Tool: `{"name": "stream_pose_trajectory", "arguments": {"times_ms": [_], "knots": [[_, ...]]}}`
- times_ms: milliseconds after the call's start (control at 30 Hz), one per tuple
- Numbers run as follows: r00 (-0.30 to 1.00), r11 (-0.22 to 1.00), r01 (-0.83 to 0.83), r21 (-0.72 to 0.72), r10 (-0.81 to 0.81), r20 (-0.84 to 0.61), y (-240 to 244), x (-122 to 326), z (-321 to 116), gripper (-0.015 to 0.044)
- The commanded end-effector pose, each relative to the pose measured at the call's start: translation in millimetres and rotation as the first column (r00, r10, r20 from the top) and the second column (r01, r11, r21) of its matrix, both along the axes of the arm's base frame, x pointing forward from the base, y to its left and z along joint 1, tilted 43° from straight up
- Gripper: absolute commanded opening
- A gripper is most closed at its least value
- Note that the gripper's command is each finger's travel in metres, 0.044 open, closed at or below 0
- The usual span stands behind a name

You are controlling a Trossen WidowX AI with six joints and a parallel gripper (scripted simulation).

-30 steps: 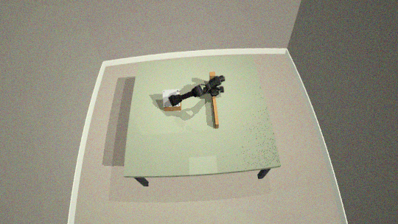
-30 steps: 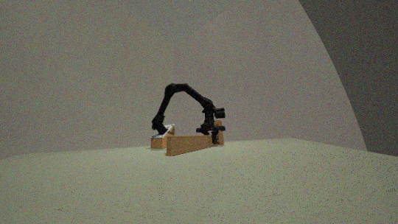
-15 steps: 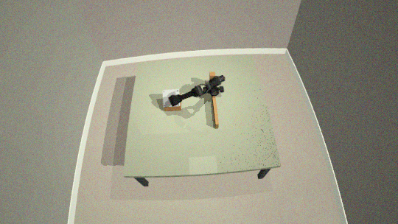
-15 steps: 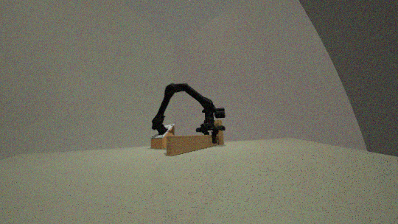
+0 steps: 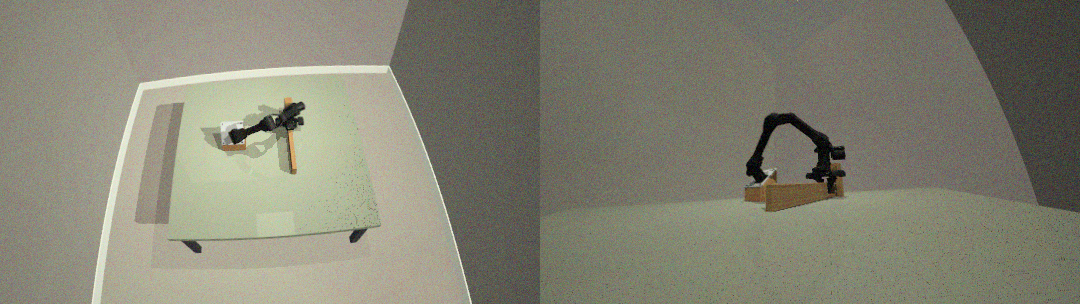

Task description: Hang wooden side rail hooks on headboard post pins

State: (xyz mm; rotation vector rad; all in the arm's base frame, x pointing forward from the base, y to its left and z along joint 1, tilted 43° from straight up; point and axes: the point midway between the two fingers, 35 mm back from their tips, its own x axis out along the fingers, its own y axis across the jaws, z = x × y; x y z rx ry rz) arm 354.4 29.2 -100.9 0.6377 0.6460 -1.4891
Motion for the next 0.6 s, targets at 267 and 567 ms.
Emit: {"name": "stream_pose_trajectory", "arguments": {"times_ms": [267, 567], "knots": [[1.000, 1.000, -0.005, 0.007, 0.005, 0.023, 8.0, 3.7, 6.2, 0.0000], [1.000, 1.000, -0.005, 0.007, 0.005, 0.023, 9.1, 3.7, 7.3, 0.0000]]}}
